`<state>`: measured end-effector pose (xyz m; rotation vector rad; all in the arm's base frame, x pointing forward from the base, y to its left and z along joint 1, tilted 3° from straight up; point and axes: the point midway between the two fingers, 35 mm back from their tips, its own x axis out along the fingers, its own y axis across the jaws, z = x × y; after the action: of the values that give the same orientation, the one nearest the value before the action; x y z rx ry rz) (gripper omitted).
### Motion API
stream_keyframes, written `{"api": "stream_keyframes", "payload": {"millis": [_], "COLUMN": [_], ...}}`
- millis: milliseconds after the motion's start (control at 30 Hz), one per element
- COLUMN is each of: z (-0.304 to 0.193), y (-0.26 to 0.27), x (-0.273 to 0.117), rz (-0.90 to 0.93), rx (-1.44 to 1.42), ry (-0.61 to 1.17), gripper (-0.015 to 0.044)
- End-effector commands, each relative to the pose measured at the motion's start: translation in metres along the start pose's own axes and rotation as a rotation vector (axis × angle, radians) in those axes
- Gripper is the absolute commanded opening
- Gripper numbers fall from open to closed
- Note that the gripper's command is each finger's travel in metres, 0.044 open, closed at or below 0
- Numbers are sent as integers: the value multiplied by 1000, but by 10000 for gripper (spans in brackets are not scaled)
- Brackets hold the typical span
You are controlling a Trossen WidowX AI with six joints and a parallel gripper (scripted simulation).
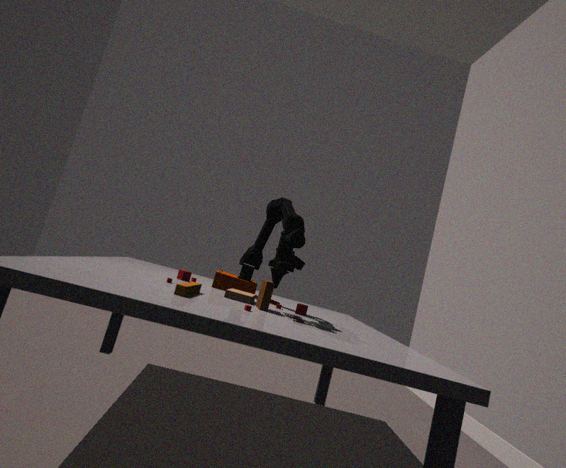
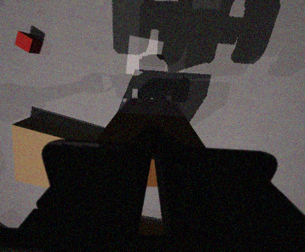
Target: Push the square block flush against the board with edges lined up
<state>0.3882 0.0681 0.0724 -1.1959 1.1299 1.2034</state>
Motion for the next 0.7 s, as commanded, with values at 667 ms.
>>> {"api": "stream_keyframes", "payload": {"millis": [667], "z": [-18], "y": [0], "x": [0], "rz": [1], "rx": [-5], "ry": [4], "gripper": [0]}}
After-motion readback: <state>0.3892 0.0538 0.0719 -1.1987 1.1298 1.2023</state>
